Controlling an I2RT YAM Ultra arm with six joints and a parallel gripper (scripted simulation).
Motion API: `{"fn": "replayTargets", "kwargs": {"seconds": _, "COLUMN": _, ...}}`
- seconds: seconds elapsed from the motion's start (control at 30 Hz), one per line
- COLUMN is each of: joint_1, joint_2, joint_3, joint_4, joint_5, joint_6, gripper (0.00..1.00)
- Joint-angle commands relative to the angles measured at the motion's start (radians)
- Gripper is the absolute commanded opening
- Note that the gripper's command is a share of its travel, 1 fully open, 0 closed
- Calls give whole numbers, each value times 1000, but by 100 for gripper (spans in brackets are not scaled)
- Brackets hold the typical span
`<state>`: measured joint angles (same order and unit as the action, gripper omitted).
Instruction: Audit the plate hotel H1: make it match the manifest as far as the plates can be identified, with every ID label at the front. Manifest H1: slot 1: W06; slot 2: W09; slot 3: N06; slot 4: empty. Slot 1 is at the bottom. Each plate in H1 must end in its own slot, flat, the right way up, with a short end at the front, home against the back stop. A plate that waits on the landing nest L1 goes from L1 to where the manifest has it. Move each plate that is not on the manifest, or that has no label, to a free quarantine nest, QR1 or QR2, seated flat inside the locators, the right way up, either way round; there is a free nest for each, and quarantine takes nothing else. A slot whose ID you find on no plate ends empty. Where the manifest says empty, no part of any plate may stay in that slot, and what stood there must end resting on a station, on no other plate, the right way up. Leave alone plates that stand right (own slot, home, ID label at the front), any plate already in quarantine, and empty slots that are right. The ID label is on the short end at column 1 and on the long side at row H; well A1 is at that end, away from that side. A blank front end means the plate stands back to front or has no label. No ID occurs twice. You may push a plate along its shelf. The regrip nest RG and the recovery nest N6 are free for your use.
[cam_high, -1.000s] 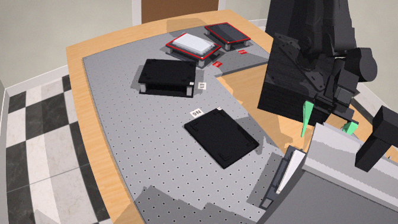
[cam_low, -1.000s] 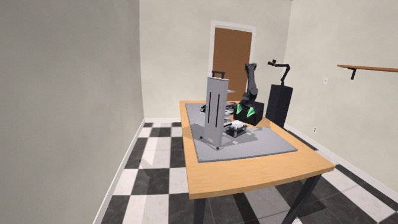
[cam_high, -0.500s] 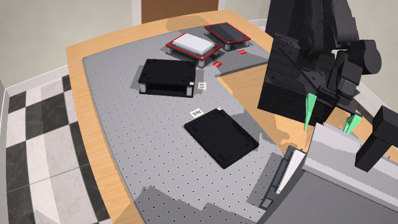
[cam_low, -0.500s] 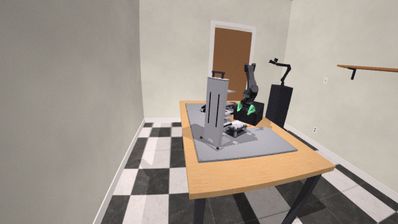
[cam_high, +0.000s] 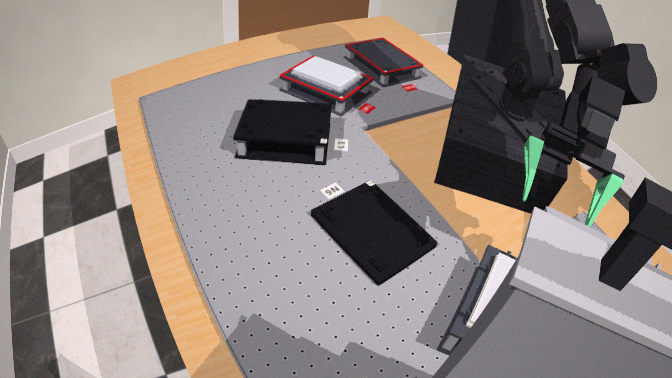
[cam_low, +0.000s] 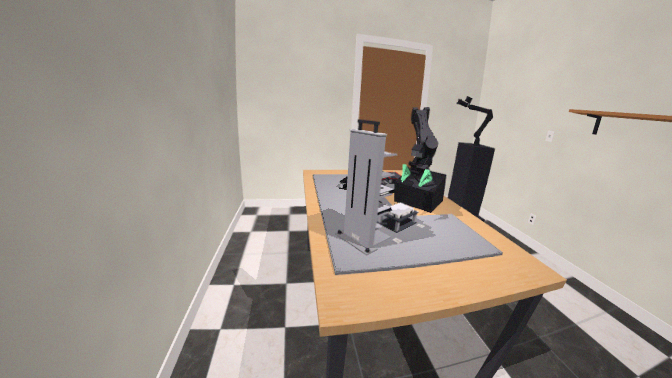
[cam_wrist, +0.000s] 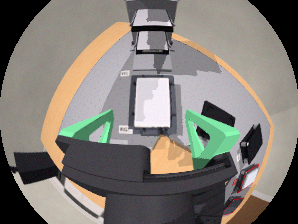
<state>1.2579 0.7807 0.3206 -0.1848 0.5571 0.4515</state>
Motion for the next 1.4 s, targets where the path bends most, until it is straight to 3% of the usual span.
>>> {"fn": "replayTargets", "kwargs": {"seconds": 0.0, "joint_1": 14, "joint_2": -42, "joint_3": 61, "joint_4": -92, "joint_5": 24, "joint_6": 13, "gripper": 100}}
{"fn": "replayTargets", "kwargs": {"seconds": 0.3, "joint_1": 37, "joint_2": -85, "joint_3": 147, "joint_4": -230, "joint_5": 42, "joint_6": 30, "gripper": 100}}
{"fn": "replayTargets", "kwargs": {"seconds": 0.7, "joint_1": 55, "joint_2": -106, "joint_3": 232, "joint_4": -346, "joint_5": 60, "joint_6": 48, "gripper": 100}}
{"fn": "replayTargets", "kwargs": {"seconds": 0.73, "joint_1": 47, "joint_2": -55, "joint_3": 242, "joint_4": -345, "joint_5": 48, "joint_6": 17, "gripper": 100}}
{"fn": "replayTargets", "kwargs": {"seconds": 0.87, "joint_1": 38, "joint_2": 6, "joint_3": 286, "joint_4": -346, "joint_5": -10, "joint_6": -55, "gripper": 100}}
{"fn": "replayTargets", "kwargs": {"seconds": 0.93, "joint_1": 38, "joint_2": 6, "joint_3": 286, "joint_4": -346, "joint_5": -10, "joint_6": -55, "gripper": 100}}
{"fn": "replayTargets", "kwargs": {"seconds": 1.37, "joint_1": 36, "joint_2": 214, "joint_3": 459, "joint_4": -390, "joint_5": -150, "joint_6": -284, "gripper": 100}}
